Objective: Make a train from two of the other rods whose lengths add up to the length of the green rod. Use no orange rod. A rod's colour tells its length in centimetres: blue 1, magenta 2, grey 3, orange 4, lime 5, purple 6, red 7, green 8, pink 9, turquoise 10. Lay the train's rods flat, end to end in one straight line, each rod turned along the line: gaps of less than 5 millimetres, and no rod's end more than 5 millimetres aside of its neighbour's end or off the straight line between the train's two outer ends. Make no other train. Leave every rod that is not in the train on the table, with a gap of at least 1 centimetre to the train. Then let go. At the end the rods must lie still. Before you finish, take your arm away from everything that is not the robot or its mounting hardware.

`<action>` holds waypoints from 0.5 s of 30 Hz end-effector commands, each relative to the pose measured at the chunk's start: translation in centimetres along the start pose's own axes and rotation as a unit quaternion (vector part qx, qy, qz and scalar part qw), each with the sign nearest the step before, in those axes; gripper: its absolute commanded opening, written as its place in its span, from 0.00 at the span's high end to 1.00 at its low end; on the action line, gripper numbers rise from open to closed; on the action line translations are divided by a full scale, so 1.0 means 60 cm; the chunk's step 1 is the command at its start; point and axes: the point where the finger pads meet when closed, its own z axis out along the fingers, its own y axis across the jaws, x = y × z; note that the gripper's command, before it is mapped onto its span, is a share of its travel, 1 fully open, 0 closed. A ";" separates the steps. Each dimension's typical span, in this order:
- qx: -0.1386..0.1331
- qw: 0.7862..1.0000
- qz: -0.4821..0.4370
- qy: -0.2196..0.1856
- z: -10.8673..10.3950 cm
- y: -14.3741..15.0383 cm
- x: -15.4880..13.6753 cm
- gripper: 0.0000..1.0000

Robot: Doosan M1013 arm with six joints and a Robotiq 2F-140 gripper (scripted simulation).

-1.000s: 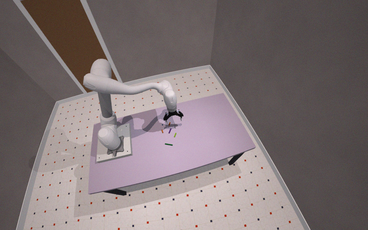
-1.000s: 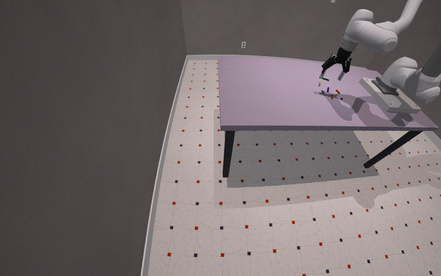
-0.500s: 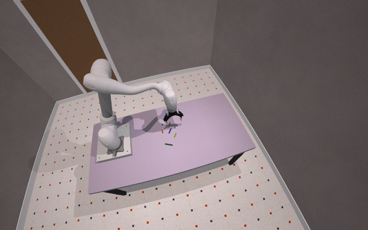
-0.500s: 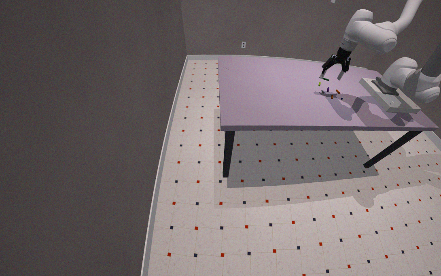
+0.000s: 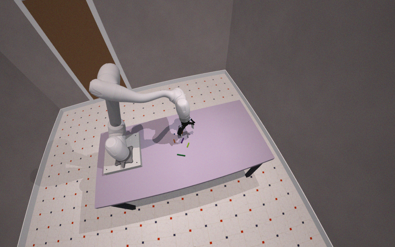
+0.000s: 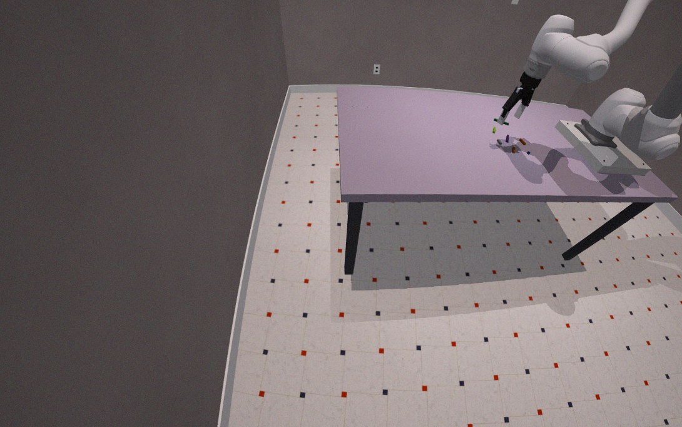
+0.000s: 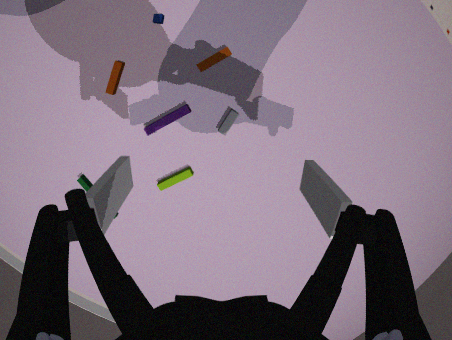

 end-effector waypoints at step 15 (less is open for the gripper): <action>-0.004 0.959 -0.284 0.005 0.008 -0.023 -0.029 0.00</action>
